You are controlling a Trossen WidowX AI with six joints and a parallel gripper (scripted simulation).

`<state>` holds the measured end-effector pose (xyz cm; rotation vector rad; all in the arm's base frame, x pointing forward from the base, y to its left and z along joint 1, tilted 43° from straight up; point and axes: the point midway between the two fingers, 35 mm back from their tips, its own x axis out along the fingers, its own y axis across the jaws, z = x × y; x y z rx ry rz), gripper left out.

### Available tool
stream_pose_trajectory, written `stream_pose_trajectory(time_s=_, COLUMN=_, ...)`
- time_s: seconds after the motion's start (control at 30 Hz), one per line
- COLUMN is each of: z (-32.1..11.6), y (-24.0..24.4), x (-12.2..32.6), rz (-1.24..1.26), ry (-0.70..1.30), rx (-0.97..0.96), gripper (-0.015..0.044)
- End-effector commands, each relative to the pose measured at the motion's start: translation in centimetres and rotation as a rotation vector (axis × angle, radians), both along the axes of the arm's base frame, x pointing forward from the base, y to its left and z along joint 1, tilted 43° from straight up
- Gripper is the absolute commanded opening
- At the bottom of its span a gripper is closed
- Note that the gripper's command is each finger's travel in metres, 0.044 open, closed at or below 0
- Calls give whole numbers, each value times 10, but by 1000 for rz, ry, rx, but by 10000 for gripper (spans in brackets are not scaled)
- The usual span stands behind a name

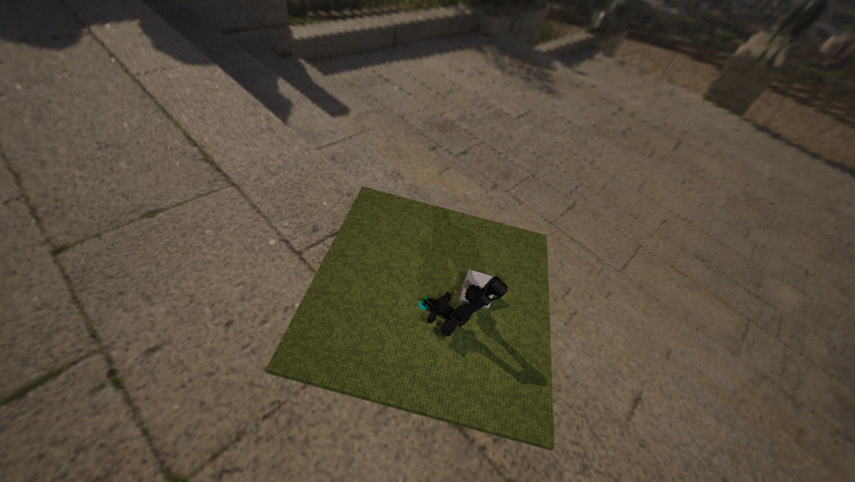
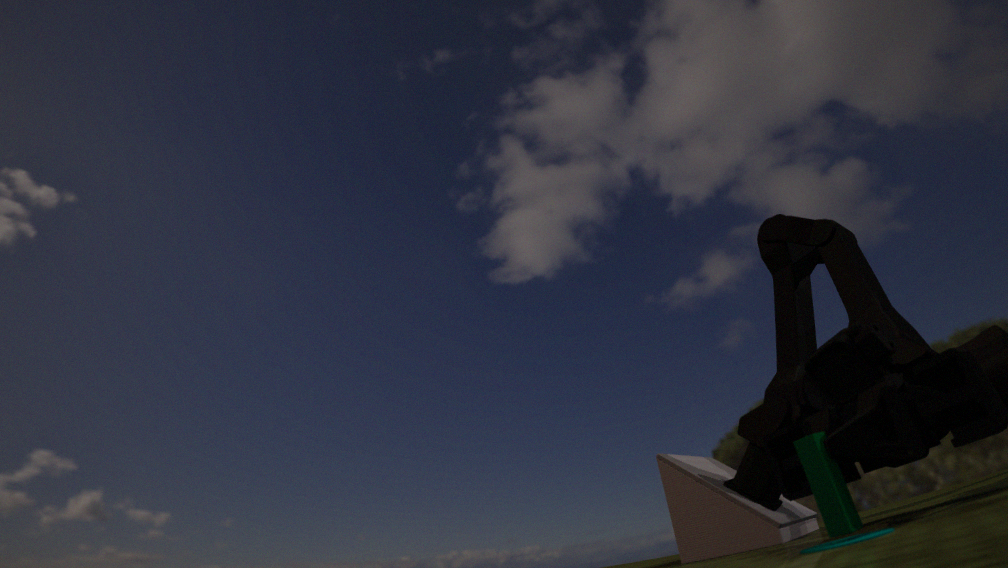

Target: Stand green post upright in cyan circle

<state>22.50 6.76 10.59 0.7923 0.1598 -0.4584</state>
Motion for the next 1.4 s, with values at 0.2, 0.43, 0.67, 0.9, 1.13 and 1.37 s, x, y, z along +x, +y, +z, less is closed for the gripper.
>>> stream_pose_trajectory(time_s=0.2, z=-4, y=1, x=0, rz=-4, ry=-1, rx=-1, gripper=23)
stream_pose_trajectory(time_s=0.43, z=-4, y=1, x=0, rz=-4, ry=-1, rx=-1, gripper=127)
stream_pose_trajectory(time_s=0.67, z=-4, y=1, x=0, rz=-4, ry=-1, rx=-1, gripper=311)
stream_pose_trajectory(time_s=0.9, z=0, y=-2, x=1, rz=-5, ry=3, rx=-1, gripper=400)
stream_pose_trajectory(time_s=1.13, z=20, y=-18, x=1, rz=-9, ry=15, rx=-3, gripper=400)
stream_pose_trajectory(time_s=1.37, z=38, y=-36, x=-2, rz=-9, ry=18, rx=-9, gripper=400)
